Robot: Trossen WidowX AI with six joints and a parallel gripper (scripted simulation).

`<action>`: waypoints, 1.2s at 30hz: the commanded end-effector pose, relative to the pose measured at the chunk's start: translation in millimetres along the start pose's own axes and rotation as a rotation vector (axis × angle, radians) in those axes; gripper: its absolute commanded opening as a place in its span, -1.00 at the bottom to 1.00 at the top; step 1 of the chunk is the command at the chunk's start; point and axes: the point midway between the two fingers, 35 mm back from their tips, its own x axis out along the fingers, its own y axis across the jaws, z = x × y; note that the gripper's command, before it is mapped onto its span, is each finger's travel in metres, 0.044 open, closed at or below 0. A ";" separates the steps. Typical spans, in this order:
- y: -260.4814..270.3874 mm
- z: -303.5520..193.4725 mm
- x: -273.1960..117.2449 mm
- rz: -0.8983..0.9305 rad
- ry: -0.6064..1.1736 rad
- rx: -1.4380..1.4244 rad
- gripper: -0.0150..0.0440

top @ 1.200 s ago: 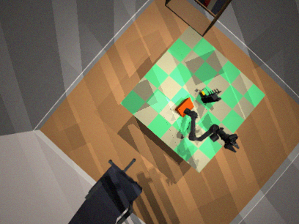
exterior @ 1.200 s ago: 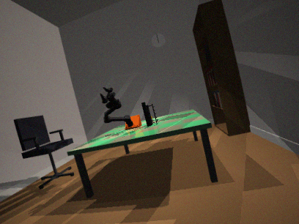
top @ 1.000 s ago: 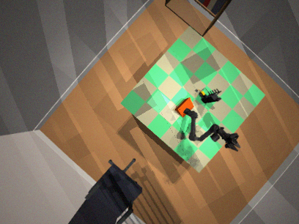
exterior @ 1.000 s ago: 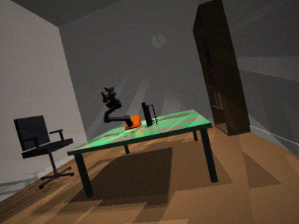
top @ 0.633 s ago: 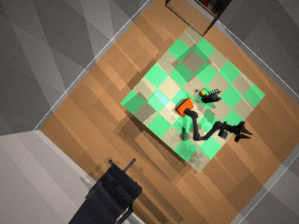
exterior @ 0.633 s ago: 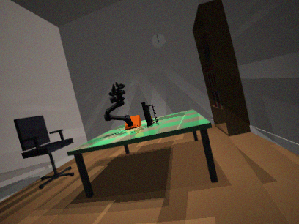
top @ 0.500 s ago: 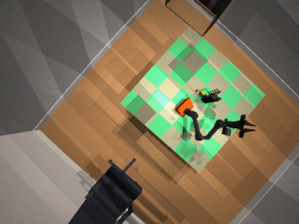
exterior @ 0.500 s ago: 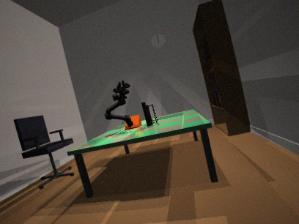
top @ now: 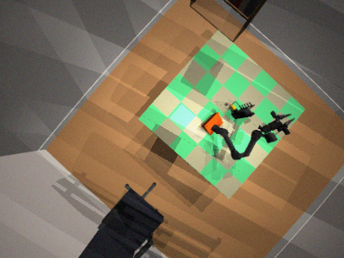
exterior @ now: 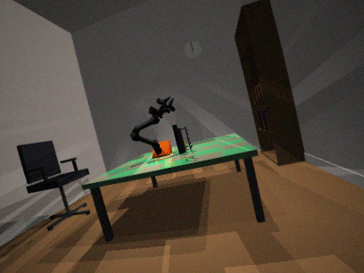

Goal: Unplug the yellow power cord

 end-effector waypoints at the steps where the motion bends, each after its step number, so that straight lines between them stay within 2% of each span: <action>1: -32.0 -6.5 8.3 -0.116 0.008 -0.120 0.05; 10: -136.1 -27.4 9.2 -0.467 0.124 -0.483 0.05; 18: -242.3 -37.5 -23.0 -0.841 0.372 -0.911 0.05; 24: -316.5 -37.7 -73.9 -1.129 0.714 -1.261 0.05; 28: -343.5 -38.0 -100.8 -1.213 0.920 -1.418 0.05; 36: -389.7 -21.9 -179.2 -1.384 1.628 -1.749 0.05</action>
